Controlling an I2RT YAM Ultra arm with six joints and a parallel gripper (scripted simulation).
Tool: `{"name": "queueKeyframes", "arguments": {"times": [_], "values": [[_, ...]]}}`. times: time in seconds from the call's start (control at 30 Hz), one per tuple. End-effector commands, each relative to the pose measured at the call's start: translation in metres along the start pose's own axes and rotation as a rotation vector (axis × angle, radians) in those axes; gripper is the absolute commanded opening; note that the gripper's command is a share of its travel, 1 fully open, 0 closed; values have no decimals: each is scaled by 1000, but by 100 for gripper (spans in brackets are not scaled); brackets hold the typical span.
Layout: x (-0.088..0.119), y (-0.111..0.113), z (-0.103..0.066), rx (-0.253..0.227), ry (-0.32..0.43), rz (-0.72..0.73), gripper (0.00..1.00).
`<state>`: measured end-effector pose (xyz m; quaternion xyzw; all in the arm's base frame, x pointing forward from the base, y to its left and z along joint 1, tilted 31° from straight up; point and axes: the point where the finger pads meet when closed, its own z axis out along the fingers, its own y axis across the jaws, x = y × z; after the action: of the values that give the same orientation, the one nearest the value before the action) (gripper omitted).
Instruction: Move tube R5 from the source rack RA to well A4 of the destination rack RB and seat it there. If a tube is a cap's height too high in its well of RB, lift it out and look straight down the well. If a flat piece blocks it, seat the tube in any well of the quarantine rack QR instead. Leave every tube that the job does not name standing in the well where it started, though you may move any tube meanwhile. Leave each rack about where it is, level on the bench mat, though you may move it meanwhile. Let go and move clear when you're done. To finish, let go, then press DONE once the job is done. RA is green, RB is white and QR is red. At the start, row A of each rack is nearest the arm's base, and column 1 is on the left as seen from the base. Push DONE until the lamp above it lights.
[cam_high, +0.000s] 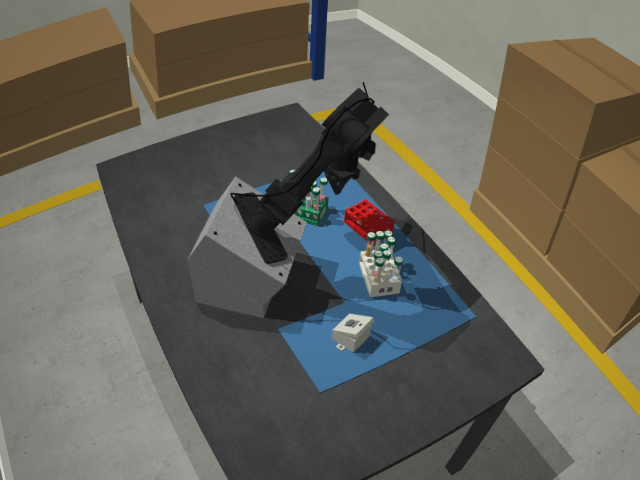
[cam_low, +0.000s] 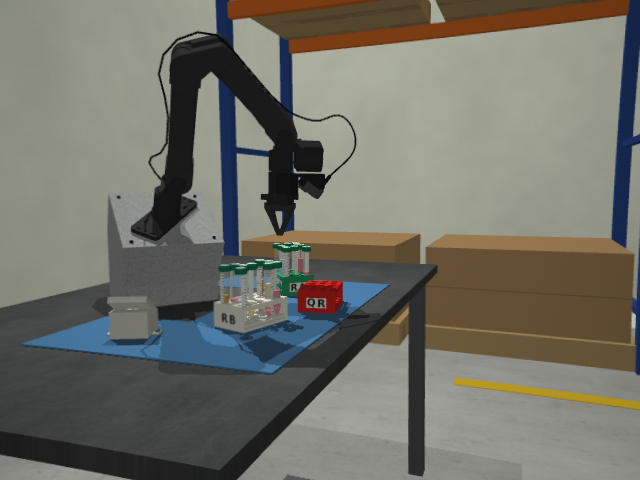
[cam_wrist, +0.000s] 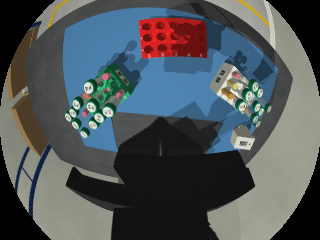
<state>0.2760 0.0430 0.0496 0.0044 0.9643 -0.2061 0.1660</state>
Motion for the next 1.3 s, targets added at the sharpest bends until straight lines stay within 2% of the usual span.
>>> {"name": "queueKeyframes", "arguments": {"times": [0.0, 0.07, 0.33, 0.43, 1.27], "values": [[-12, -7, -6, -30, -45, -18, 0], [-12, -7, -6, -30, -45, -18, 0], [-22, -32, -3, -29, -51, -16, 0], [-22, -27, -6, -36, -59, -33, 0], [-23, -28, -6, -28, -61, -33, 0]]}}
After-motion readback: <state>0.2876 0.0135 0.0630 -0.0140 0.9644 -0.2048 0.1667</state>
